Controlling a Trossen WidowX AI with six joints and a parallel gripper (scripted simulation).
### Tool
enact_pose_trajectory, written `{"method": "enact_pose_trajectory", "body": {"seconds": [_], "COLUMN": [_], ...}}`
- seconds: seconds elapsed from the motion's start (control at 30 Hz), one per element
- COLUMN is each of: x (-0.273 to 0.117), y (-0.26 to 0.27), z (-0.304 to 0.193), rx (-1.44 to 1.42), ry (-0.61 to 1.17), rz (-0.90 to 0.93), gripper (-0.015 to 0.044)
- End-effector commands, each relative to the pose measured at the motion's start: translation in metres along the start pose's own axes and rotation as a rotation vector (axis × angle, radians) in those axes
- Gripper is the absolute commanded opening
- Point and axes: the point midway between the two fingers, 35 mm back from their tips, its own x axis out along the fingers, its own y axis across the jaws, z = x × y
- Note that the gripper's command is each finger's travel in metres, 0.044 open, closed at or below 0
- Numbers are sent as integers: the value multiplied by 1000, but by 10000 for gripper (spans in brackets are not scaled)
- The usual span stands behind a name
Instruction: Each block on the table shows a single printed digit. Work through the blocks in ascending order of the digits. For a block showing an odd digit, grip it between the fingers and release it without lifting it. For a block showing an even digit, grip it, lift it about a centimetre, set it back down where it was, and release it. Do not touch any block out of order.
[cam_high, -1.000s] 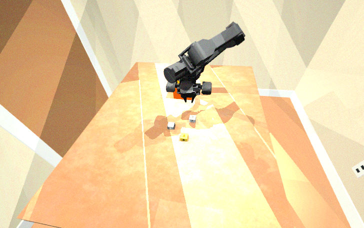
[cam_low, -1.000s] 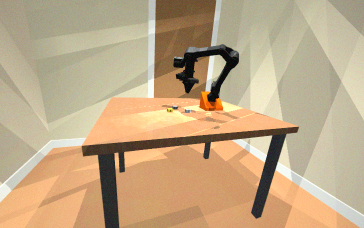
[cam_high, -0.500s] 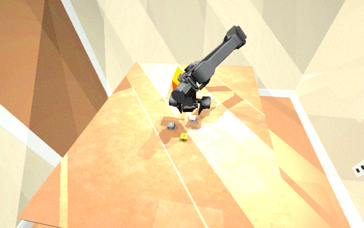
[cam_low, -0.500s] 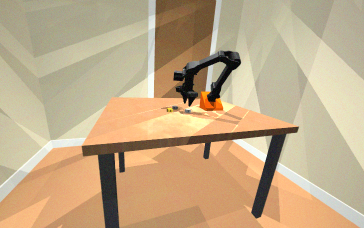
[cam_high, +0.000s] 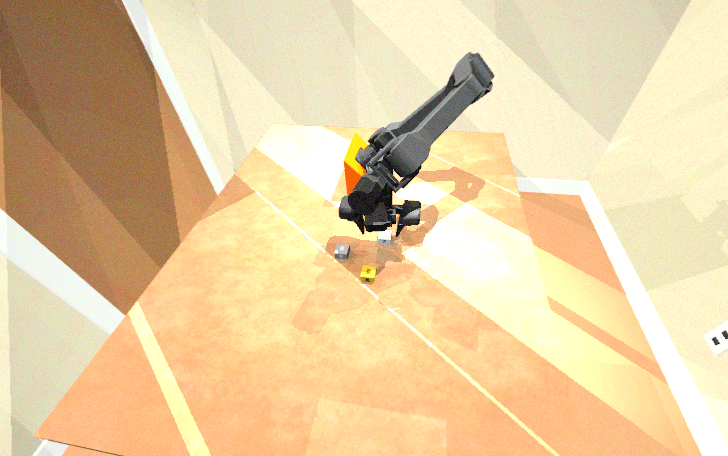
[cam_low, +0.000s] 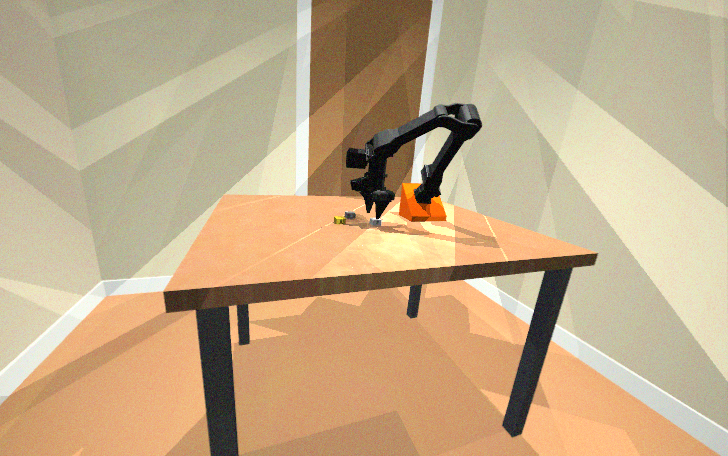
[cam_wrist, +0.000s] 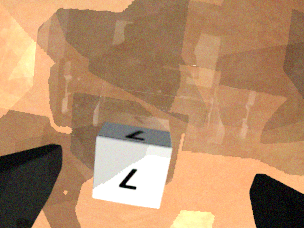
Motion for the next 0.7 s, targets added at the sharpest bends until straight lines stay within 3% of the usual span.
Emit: {"method": "enact_pose_trajectory", "body": {"seconds": [0.0, 0.27, 0.6, 0.67], "x": [8, 18, 18, 18], "y": [0, 1, 1, 1], "z": [-3, -4, -4, -4], "rx": [9, 9, 9, 9], "ry": [6, 6, 6, 6], "rz": [8, 9, 9, 9], "gripper": [400, 400, 138, 120]}}
